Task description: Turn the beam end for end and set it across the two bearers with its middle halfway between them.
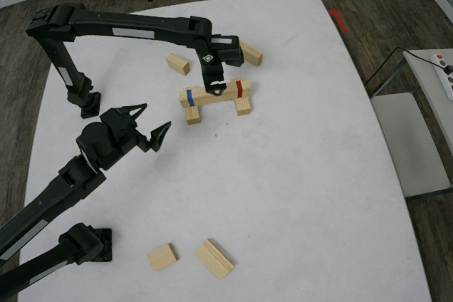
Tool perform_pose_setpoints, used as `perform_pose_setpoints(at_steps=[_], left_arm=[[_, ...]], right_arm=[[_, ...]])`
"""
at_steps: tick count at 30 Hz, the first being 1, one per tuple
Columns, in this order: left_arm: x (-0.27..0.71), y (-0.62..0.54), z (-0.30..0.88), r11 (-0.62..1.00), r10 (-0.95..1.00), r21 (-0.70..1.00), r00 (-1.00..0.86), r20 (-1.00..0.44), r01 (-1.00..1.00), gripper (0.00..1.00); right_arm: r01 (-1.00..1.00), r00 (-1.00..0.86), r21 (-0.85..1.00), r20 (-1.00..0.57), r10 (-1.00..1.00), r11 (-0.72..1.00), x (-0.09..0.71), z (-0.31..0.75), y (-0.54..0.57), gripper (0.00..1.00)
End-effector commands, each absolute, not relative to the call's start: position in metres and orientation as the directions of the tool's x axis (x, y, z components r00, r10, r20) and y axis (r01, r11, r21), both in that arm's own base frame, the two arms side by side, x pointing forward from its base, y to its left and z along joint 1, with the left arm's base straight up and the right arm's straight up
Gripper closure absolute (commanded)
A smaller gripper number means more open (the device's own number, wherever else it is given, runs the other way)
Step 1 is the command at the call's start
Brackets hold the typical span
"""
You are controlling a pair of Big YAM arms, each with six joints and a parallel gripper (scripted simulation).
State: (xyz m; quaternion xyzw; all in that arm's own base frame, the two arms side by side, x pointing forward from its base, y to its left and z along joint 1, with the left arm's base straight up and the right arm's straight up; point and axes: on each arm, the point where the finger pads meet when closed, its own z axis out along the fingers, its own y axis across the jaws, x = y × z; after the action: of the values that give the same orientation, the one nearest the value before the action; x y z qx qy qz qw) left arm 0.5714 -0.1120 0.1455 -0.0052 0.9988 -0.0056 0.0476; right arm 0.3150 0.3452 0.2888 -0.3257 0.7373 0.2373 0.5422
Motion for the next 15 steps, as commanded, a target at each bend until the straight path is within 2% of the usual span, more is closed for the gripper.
perform_pose_setpoints(at_steps=[1, 9, 15], left_arm=[[0.57, -0.12, 0.169, 1.0, -0.013, -0.022, -0.971, -0.24, -0.008, 0.0], [0.563, -0.119, 0.189, 1.0, 0.009, -0.01, -0.878, -0.479, 0.015, 0.0], [0.559, -0.118, 0.197, 1.0, 0.011, -0.004, -0.825, -0.564, 0.016, 0.0]], right_arm=[[-0.737, -0.138, 0.0, -0.979, -0.151, 0.676, 0.314, 0.315, 0.345, 0.0], [-0.748, -0.05, 0.0, -0.997, -0.056, 0.664, 0.313, 0.383, 0.353, 0.0], [-0.75, -0.062, 0.0, -0.996, -0.071, 0.661, 0.313, 0.38, 0.355, 0.0]])
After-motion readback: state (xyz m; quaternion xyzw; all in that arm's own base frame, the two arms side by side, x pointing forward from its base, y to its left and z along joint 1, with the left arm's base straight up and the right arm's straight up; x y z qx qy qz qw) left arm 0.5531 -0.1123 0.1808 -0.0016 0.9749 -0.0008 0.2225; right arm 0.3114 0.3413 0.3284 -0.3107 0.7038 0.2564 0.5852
